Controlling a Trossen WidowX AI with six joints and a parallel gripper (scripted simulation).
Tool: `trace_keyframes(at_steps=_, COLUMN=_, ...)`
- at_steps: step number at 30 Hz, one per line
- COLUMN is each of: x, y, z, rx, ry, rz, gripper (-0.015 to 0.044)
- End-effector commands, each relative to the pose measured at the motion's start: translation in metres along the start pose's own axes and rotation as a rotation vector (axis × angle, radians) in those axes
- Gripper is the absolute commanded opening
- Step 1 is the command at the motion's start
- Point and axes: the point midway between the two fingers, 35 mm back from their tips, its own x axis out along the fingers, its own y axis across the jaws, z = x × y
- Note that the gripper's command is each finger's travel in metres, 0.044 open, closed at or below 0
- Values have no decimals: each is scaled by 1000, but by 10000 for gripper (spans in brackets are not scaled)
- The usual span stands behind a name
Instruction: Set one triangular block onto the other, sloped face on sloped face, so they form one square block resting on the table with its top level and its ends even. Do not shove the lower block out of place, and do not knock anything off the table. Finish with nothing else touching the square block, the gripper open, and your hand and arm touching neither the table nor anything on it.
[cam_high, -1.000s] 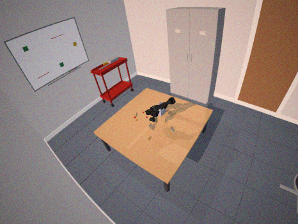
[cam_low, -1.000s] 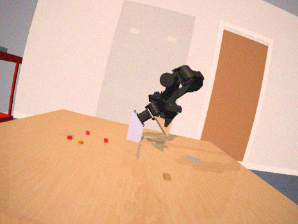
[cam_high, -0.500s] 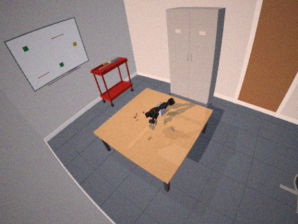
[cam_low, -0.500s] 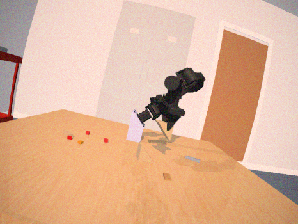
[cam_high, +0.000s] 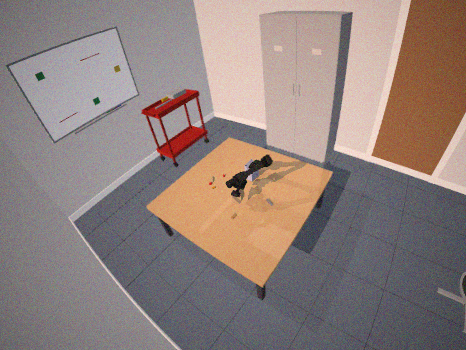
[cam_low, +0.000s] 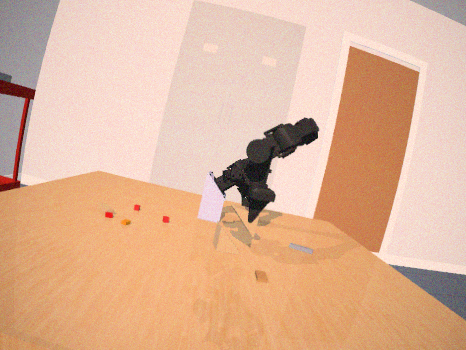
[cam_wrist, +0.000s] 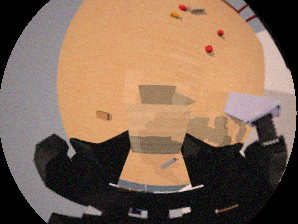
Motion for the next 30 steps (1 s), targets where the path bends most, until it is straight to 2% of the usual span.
trace_keyframes(at_steps=1, x=8, y=0, z=3, rx=4, ry=4, rz=4, gripper=0)
trace_keyframes(at_steps=7, x=30, y=-2, z=12, rx=4, ry=5, rz=4, gripper=0)
trace_keyframes(at_steps=30, x=31, y=-1, z=13, rx=6, ry=12, rz=8, gripper=0)
